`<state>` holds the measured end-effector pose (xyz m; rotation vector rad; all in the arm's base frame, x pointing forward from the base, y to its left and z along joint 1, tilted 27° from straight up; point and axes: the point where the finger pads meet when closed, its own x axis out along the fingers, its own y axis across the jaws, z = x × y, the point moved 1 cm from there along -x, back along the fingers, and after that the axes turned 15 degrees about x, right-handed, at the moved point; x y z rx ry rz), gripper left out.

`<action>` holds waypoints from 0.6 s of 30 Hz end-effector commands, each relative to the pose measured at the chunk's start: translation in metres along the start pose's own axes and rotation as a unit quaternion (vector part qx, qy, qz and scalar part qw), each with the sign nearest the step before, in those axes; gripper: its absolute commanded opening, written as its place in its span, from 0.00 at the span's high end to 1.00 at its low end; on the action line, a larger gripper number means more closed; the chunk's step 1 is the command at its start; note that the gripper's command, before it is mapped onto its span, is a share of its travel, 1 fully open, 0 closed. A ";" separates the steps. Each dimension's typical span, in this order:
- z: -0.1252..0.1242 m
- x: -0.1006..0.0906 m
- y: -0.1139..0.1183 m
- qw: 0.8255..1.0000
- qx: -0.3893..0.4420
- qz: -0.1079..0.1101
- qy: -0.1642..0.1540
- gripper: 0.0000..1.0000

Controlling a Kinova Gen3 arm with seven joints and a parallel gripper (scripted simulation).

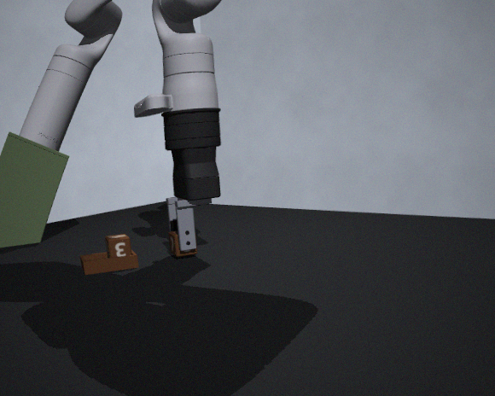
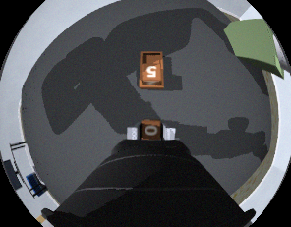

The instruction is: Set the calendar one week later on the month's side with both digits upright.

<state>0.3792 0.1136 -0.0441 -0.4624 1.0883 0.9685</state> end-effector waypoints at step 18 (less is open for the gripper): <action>0.000 0.003 0.000 1.000 0.000 -0.001 0.000 0.43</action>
